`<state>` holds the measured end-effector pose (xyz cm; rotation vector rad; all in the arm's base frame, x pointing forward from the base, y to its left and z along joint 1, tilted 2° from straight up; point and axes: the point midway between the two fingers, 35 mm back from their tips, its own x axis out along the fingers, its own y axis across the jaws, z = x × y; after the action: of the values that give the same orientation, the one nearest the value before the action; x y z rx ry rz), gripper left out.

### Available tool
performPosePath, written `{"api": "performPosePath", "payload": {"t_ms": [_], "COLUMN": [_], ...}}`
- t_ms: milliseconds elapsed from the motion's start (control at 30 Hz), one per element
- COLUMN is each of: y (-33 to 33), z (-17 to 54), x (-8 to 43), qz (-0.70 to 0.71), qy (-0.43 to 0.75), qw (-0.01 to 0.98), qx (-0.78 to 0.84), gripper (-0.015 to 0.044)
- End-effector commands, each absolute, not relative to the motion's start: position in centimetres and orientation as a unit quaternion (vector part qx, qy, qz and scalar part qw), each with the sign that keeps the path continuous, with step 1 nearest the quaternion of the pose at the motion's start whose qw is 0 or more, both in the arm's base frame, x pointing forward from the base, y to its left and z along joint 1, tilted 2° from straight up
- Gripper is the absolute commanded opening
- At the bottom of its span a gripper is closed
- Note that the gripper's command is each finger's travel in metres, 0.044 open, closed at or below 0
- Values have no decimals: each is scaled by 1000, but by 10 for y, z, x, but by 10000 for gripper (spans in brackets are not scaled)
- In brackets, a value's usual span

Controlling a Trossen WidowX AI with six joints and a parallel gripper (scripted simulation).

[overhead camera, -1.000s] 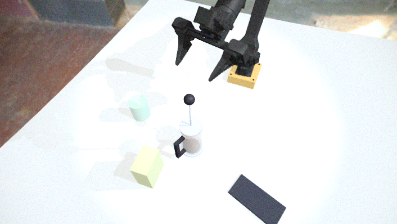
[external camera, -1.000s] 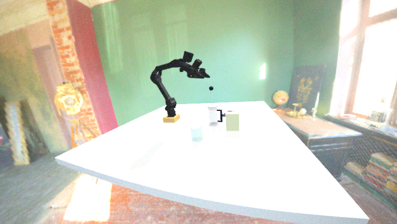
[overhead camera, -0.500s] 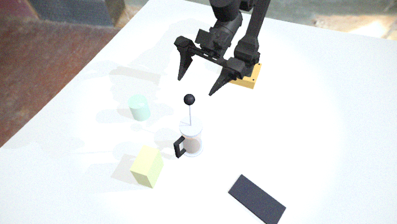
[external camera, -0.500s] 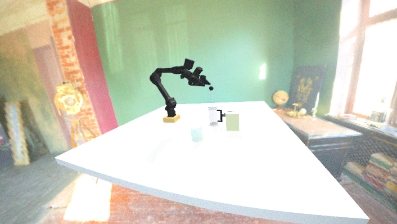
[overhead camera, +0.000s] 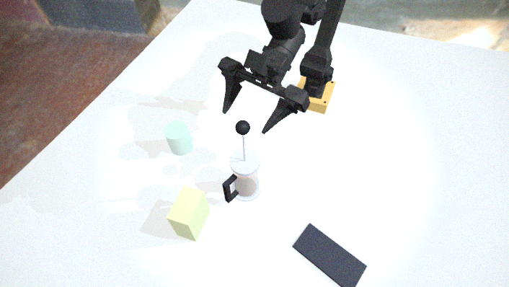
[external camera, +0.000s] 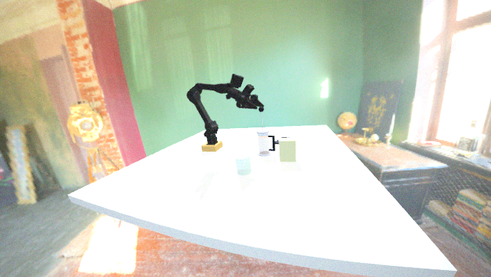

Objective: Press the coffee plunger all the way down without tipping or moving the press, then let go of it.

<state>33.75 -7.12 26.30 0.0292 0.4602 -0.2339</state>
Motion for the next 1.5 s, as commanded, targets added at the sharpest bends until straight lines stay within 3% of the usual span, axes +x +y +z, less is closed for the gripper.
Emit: {"api": "performPosePath", "payload": {"t_ms": [0, 133, 533, 1467], "y": [-72, -73, -73, -75], "z": [257, 255, 255, 228], "x": [344, 347, 347, 353], "qz": [-113, -113, -113, -113], "qy": [232, 232, 232, 232], "qw": [966, 966, 966, 966], "qx": [14, 14, 14, 14], "gripper": [440, 440, 125, 120]}}
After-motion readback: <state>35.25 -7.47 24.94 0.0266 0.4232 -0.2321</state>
